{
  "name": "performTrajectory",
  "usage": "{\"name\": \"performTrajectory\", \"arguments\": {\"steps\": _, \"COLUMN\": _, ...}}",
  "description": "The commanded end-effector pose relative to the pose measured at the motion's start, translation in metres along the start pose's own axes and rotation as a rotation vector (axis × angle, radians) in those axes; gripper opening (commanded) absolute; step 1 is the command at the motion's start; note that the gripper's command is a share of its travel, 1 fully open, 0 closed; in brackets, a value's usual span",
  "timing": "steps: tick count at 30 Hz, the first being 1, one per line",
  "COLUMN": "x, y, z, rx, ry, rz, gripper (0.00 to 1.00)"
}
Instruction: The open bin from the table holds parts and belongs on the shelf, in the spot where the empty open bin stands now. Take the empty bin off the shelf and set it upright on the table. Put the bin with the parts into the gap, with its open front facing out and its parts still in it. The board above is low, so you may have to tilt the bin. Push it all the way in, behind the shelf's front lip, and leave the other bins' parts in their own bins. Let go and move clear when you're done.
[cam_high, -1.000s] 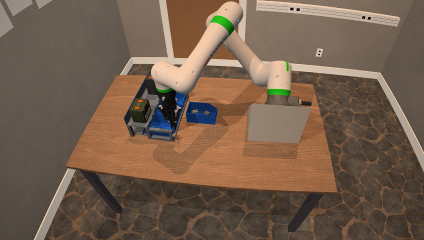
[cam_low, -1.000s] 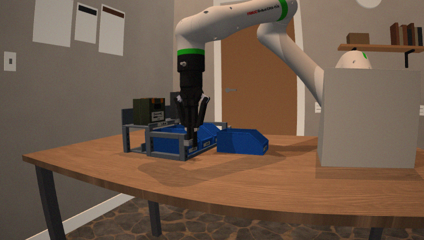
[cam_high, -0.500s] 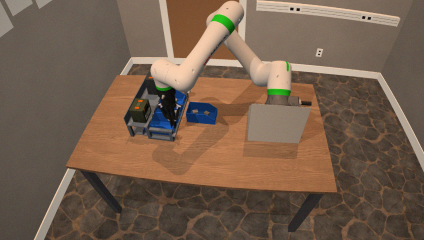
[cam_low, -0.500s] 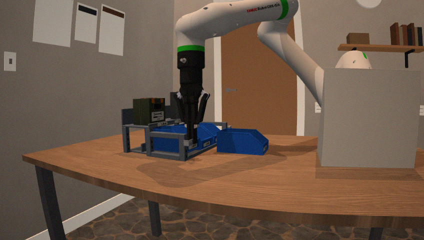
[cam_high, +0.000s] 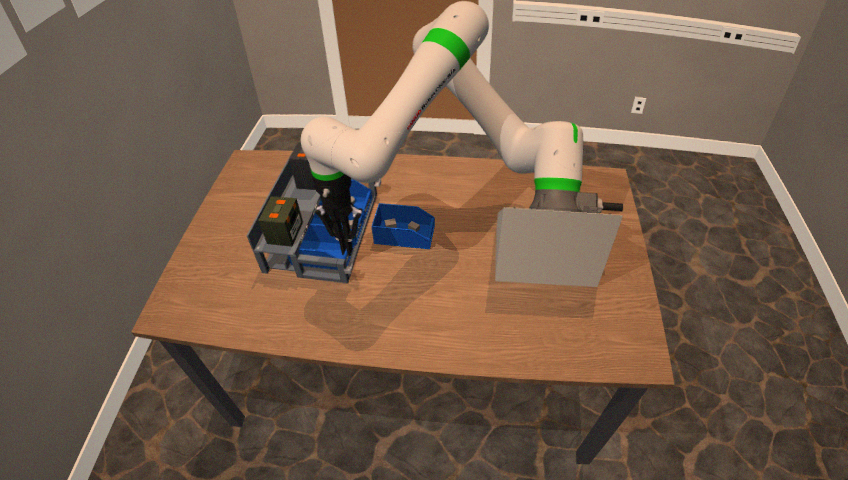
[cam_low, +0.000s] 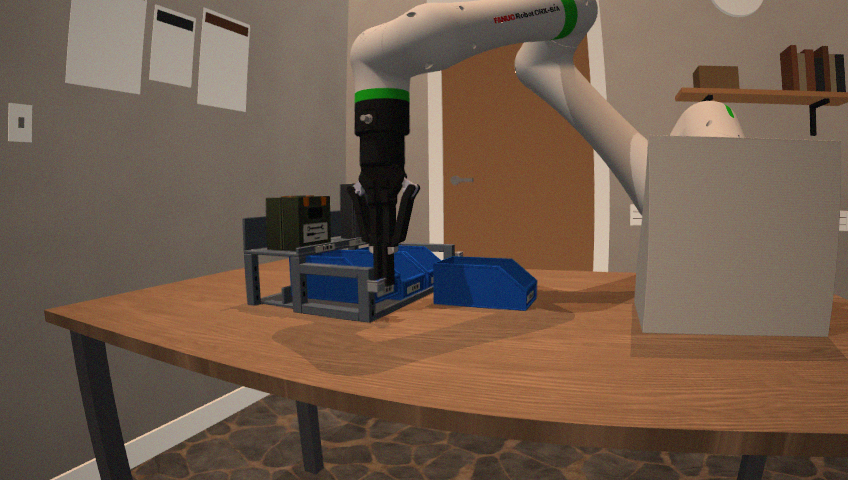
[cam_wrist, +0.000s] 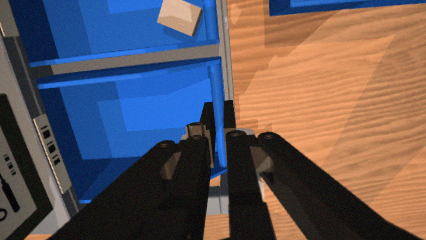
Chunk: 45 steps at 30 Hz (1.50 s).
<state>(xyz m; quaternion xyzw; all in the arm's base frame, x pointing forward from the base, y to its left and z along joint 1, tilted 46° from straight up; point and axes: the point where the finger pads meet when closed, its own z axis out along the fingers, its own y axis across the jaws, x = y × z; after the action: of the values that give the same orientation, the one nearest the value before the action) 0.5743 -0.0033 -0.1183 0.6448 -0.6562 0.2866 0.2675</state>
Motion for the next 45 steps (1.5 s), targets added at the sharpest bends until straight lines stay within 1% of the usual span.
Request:
{"name": "performTrajectory", "arguments": {"steps": 1, "x": 0.0, "y": -0.001, "z": -0.001, "rx": 0.002, "ry": -0.001, "rz": 0.0, "gripper": 0.1}}
{"name": "performTrajectory", "arguments": {"steps": 23, "x": 0.0, "y": 0.005, "z": -0.001, "rx": 0.002, "ry": -0.001, "rz": 0.0, "gripper": 0.1}}
{"name": "performTrajectory", "arguments": {"steps": 33, "x": 0.0, "y": 0.016, "z": -0.001, "rx": 0.002, "ry": -0.001, "rz": 0.0, "gripper": 0.1}}
{"name": "performTrajectory", "arguments": {"steps": 45, "x": 0.0, "y": 0.042, "z": -0.001, "rx": 0.002, "ry": -0.001, "rz": 0.0, "gripper": 0.1}}
